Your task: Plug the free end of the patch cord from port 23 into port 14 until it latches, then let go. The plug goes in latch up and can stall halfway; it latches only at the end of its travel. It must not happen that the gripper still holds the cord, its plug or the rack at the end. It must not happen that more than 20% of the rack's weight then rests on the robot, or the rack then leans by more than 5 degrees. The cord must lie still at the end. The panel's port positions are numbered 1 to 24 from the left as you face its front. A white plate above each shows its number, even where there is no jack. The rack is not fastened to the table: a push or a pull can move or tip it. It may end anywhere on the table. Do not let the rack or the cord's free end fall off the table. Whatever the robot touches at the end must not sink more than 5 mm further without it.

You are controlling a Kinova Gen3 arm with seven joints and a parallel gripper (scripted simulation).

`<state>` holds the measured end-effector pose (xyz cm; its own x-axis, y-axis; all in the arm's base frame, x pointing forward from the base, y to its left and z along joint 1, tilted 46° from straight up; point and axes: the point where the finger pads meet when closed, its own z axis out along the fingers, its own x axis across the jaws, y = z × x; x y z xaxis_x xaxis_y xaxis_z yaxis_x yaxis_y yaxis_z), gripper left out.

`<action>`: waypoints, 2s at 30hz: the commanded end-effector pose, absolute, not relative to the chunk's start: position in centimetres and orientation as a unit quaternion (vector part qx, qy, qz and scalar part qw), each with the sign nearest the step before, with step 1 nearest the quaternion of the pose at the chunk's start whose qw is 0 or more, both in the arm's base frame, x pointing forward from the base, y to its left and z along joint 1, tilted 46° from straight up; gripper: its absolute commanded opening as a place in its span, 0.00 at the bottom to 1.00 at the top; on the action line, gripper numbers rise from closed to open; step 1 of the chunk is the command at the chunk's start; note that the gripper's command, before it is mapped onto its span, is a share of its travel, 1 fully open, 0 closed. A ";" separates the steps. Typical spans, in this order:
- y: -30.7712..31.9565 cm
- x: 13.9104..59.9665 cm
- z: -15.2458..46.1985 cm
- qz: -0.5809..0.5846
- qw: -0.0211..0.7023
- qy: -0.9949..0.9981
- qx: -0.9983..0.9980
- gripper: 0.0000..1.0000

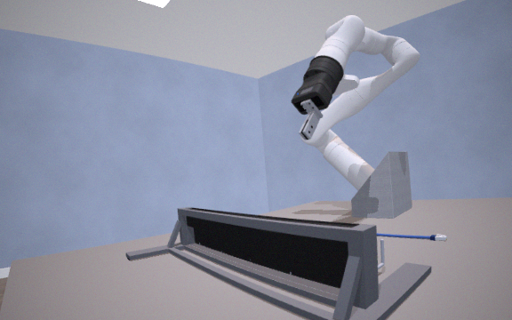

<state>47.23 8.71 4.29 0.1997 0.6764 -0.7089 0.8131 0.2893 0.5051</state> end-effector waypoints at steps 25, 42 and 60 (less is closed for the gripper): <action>-0.4 55.0 -2.6 -0.066 0.499 0.632 0.590 0.00; -0.6 54.8 -2.8 -0.071 0.496 0.635 0.588 0.00; -0.7 54.7 -2.9 -0.074 0.495 0.637 0.586 0.00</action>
<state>54.58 -0.62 -2.83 0.1877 0.6778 -0.7109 0.8195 0.2910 0.4937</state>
